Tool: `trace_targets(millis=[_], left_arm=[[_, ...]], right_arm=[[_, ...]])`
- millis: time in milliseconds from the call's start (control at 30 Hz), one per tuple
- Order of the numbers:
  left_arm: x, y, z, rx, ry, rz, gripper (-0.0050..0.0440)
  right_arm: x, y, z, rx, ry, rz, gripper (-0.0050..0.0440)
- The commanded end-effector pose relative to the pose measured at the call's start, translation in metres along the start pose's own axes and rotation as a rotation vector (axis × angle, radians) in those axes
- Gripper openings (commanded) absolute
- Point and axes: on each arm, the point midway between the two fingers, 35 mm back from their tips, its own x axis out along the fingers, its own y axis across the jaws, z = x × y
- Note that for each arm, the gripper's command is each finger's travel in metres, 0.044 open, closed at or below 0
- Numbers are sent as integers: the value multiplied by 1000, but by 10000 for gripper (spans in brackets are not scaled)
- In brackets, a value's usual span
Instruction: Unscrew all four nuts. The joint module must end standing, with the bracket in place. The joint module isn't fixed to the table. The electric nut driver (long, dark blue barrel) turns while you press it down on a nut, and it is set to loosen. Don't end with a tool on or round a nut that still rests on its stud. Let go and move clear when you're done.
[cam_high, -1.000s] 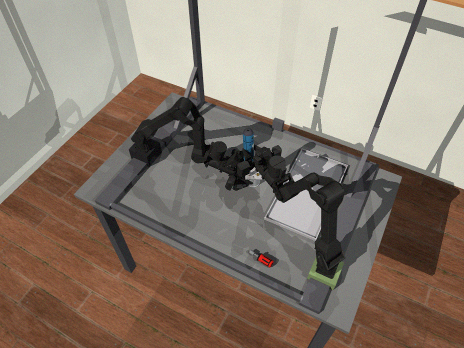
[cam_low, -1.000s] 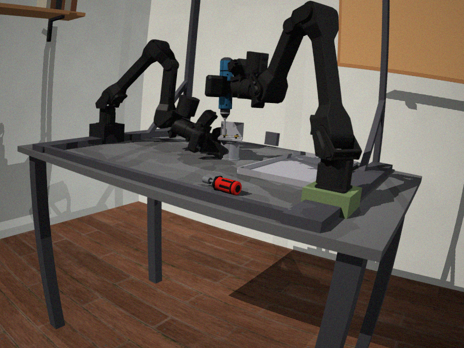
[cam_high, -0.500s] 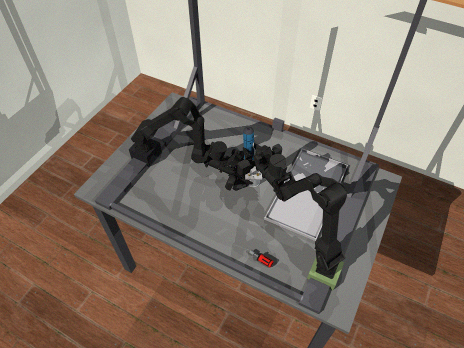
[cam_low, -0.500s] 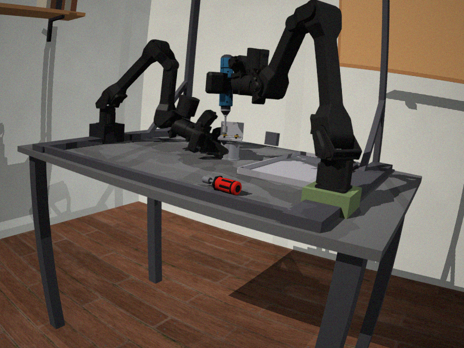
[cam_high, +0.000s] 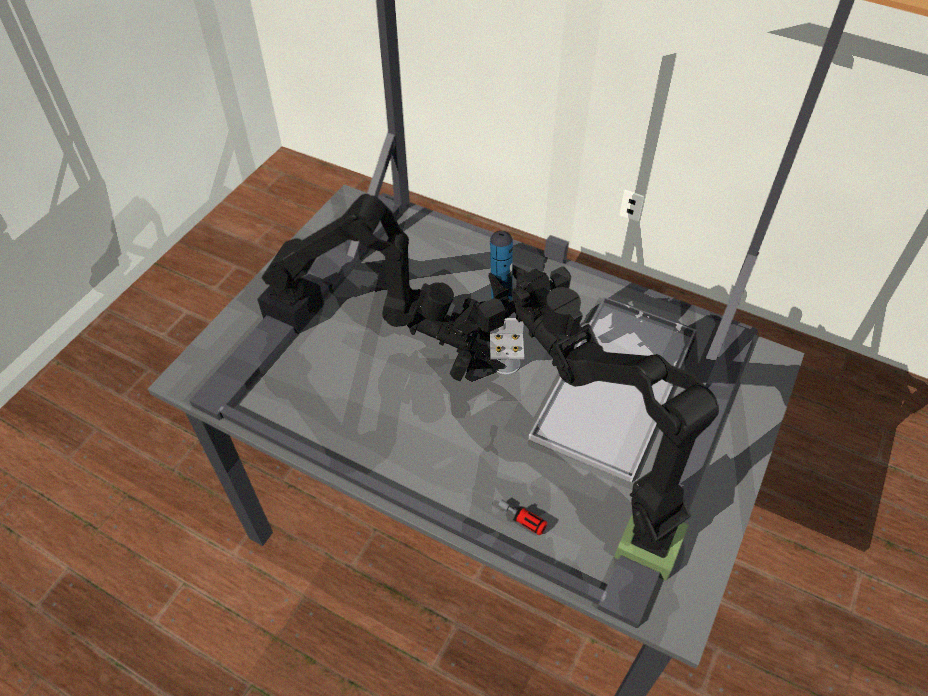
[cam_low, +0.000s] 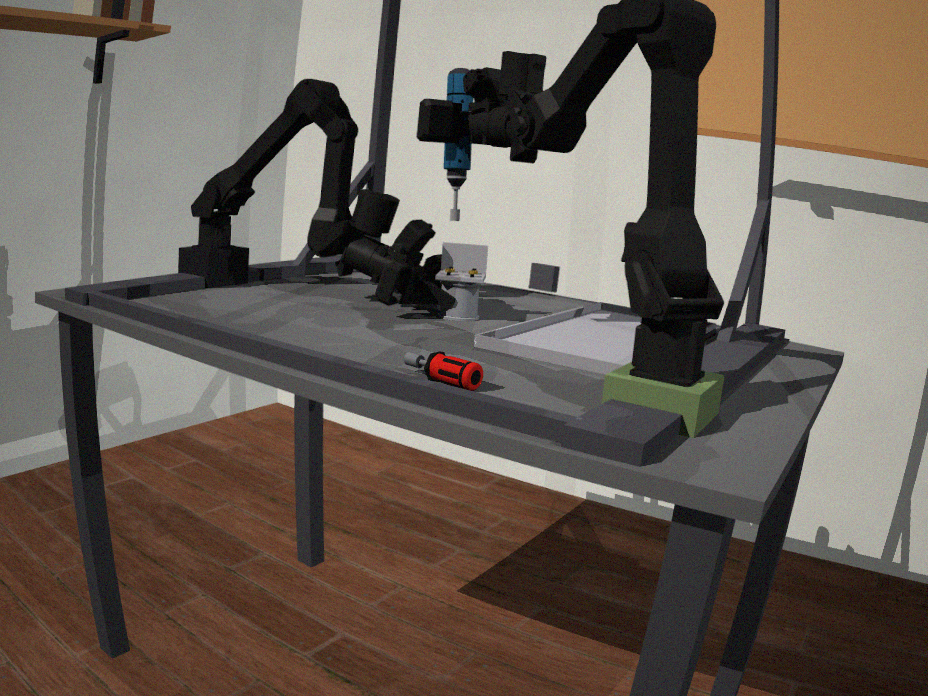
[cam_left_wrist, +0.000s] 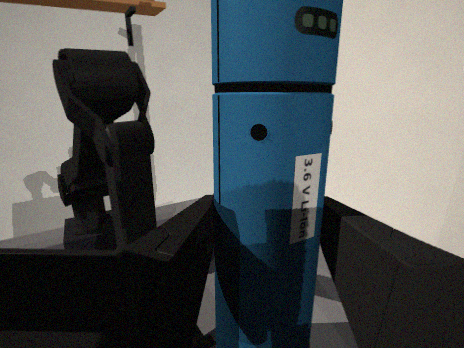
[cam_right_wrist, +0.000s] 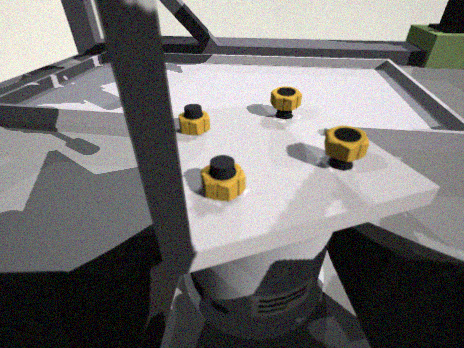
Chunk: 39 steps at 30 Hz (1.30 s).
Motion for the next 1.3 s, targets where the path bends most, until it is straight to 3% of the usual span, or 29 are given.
trace_targets(millis=[0,767,1267], left_arm=[[-4,1,52,9,-94,2,162],[-3,1,51,9,-101,1,162],[-1,-17,16,7,-71,2,162]], right_arm=[[1,0,16,3,-38,0,242],[1,0,16,3,-38,0,242],[1,0,16,3,-38,0,242]])
